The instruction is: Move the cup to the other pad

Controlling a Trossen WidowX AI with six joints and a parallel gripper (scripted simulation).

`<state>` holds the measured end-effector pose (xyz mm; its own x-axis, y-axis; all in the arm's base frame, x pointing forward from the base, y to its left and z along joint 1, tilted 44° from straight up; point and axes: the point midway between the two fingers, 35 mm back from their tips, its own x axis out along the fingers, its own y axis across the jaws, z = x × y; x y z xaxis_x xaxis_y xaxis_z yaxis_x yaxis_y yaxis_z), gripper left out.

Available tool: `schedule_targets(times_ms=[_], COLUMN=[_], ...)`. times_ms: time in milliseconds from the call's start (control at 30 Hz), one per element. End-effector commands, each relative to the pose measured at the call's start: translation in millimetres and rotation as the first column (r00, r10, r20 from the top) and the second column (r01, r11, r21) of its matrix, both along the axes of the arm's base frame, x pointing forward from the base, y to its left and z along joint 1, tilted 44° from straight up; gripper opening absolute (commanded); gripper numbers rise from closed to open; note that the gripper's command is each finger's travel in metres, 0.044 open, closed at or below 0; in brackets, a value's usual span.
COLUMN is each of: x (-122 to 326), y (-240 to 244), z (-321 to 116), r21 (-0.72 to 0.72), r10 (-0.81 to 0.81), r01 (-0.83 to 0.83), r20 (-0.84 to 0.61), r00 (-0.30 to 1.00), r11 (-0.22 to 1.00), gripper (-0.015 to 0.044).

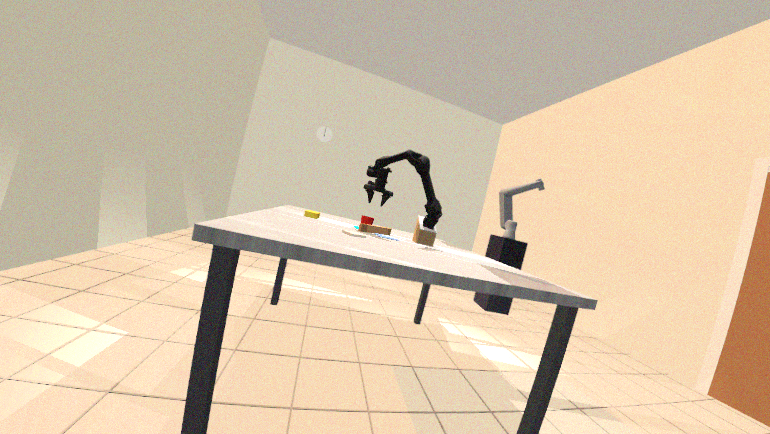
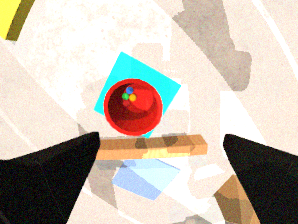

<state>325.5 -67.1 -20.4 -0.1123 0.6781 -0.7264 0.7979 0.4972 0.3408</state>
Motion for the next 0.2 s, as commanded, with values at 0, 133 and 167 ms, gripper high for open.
schedule_targets(times_ms=[0, 133, 167], x=[-0.2, -0.2, -0.2], y=[1.0, 1.0, 1.0], z=[-0.8, -0.8, -0.8], r21=[0.001, 0.001, 0.001], r10=[0.001, 0.001, 0.001], r01=[-0.001, -0.001, -0.001], r20=[-0.001, -0.001, -0.001], r00=[1.000, 1.000, 1.000], r11=[1.000, 1.000, 1.000], gripper=[0.0440, 0.0440, 0.0440])
